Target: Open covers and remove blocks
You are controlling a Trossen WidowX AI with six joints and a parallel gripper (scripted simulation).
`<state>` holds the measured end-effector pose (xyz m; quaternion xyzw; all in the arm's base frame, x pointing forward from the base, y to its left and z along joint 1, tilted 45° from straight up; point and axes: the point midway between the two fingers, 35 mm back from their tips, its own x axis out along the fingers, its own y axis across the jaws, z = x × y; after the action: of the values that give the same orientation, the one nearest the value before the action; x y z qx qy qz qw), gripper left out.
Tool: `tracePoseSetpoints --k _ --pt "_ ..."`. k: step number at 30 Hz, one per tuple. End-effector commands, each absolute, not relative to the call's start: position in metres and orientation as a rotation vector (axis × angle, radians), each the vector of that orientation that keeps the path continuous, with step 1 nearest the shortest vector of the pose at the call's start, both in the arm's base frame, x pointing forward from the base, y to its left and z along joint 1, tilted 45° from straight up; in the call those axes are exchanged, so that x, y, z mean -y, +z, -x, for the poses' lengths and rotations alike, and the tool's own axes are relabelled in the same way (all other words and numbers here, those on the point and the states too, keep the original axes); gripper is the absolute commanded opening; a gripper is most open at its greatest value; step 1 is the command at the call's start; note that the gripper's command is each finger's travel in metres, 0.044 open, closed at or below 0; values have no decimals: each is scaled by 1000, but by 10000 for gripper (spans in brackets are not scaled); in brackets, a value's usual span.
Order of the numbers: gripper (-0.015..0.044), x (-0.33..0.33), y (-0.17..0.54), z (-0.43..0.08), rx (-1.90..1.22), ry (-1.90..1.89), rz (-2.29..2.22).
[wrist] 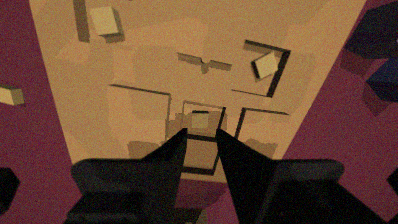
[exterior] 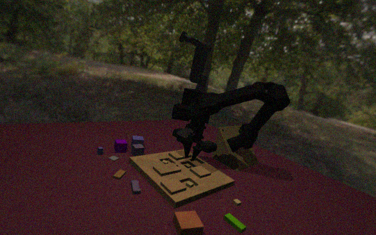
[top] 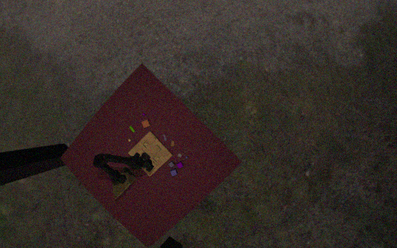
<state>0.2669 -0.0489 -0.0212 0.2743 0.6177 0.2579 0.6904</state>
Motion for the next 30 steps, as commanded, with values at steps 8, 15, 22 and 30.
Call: tracePoseSetpoints --k 8,15,22,30 --pt "144 43 -27 -268 -1381 575 -621" --pt "144 38 -32 -269 -1381 575 -621" --pt "144 33 -36 -269 -1381 575 -622" --pt "144 32 -38 -269 -1381 576 -622"
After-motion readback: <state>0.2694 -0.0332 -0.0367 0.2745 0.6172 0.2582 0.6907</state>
